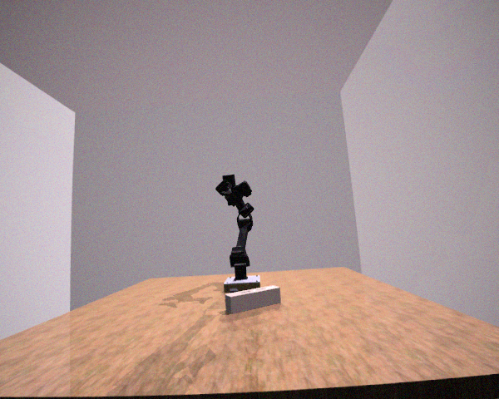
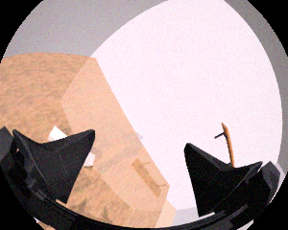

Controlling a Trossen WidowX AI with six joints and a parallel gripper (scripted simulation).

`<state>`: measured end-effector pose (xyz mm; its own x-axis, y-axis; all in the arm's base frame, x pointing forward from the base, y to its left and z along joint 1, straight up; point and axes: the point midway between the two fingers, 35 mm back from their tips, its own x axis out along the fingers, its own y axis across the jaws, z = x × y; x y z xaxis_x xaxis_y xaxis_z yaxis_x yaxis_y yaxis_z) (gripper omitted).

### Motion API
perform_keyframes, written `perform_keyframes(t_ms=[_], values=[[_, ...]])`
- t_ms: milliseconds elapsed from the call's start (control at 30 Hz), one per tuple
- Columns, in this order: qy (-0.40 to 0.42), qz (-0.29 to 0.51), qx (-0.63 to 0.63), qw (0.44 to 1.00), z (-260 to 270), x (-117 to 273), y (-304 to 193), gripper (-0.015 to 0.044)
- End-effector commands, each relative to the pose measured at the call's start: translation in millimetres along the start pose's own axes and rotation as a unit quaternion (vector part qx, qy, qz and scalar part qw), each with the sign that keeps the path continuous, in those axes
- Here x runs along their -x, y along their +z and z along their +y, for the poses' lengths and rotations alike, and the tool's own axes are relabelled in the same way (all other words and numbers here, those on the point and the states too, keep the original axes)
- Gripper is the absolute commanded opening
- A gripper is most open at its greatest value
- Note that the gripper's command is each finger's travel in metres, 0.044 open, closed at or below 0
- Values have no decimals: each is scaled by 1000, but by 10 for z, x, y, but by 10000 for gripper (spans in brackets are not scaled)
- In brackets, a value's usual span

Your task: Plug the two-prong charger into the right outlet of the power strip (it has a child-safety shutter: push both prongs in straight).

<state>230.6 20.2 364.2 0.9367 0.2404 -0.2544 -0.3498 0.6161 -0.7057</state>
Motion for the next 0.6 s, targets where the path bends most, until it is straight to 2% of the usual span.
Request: perform_keyframes(t_ms=[0, 567], values=[[26, 29, -34, 999, 91, -148, -157, 440], [111, 165, -171, 965, 454, -626, -760, 440]])
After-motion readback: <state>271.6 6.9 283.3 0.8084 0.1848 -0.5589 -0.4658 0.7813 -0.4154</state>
